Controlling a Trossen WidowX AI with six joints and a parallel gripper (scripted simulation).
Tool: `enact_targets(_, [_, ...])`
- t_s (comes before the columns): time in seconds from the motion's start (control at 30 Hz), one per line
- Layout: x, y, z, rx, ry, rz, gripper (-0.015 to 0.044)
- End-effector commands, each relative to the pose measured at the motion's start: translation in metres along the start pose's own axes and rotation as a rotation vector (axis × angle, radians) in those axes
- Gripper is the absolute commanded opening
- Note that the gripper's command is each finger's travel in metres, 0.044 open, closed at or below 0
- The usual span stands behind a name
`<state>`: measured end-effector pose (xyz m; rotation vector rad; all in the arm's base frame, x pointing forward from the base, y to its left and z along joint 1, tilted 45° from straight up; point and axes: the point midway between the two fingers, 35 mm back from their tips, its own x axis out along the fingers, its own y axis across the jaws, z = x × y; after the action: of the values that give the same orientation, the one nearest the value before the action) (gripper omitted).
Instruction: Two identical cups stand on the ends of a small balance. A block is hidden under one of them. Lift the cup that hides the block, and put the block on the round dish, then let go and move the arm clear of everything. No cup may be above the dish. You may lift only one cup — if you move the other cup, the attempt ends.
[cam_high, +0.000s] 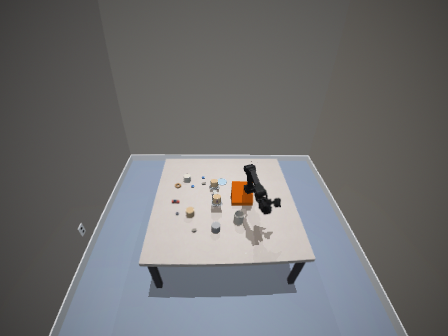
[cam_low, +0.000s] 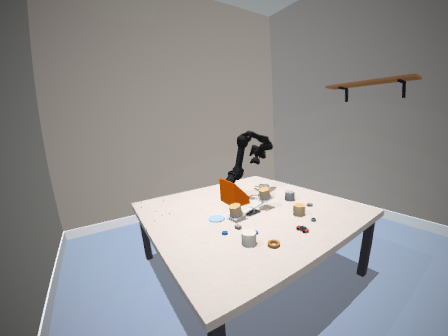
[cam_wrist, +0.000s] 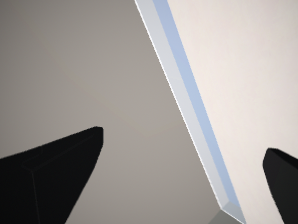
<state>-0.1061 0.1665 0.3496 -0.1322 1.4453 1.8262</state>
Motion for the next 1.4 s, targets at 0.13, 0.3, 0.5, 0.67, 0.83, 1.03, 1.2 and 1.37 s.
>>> enact_targets(0.13, [0.001,-0.027,0.024,0.034,-0.073,-0.066,0.0440])
enact_targets(0.3, [-0.007,-0.070,0.053,0.090,-0.170,-0.157,0.0440])
enact_targets(0.5, [-0.028,-0.126,0.076,0.167,-0.278,-0.260,0.0440])
enact_targets(0.67, [-0.053,-0.173,0.084,0.235,-0.365,-0.343,0.0440])
enact_targets(0.83, [-0.084,-0.218,0.079,0.297,-0.453,-0.436,0.0440])
enact_targets(1.03, [-0.120,-0.264,0.062,0.375,-0.544,-0.509,0.0440])
enact_targets(1.2, [-0.149,-0.296,0.036,0.444,-0.624,-0.563,0.0440])
enact_targets(1.37, [-0.174,-0.322,0.003,0.513,-0.706,-0.607,0.0440])
